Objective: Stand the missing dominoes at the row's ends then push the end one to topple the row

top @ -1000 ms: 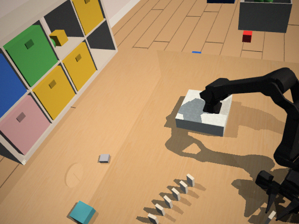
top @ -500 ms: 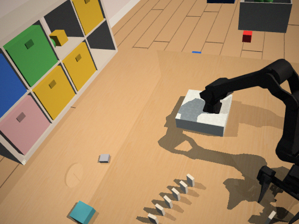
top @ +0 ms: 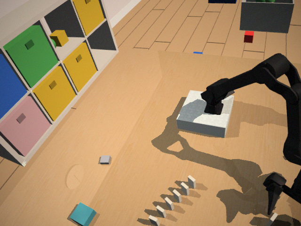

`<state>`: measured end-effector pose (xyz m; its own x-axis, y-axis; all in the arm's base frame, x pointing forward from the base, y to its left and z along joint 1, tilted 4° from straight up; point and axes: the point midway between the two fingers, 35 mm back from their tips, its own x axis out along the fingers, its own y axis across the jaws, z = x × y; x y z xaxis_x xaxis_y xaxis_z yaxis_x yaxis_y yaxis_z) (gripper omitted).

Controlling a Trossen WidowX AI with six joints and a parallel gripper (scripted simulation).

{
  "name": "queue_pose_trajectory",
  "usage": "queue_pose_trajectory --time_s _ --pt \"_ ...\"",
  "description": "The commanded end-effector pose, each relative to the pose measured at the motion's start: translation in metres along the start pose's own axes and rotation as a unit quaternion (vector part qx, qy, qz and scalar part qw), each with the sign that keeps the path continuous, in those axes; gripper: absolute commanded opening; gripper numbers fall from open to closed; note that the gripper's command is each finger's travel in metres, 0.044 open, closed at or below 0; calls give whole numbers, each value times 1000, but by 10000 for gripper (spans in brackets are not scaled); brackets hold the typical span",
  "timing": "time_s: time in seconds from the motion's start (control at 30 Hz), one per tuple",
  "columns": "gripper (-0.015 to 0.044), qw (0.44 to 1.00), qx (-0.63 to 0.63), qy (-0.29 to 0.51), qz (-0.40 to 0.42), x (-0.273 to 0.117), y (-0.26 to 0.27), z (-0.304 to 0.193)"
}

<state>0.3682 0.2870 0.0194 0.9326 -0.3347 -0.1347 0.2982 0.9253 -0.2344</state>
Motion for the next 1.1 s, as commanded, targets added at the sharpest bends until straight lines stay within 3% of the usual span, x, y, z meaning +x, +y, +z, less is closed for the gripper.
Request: queue_pose_trajectory --time_s 0.0,0.17,0.37,0.47,0.67,0.87,1.07 --pt "440 993 -97 42 52 25 22 10" --pt "440 945 -258 135 149 51 43 8" --pt "440 826 -401 270 291 58 32 6" --pt "440 750 -437 336 365 47 12 12" --pt "440 651 -442 409 461 24 -21 32" --pt "440 604 -434 443 500 8 -40 42" --pt "440 603 -434 444 501 8 -41 43"
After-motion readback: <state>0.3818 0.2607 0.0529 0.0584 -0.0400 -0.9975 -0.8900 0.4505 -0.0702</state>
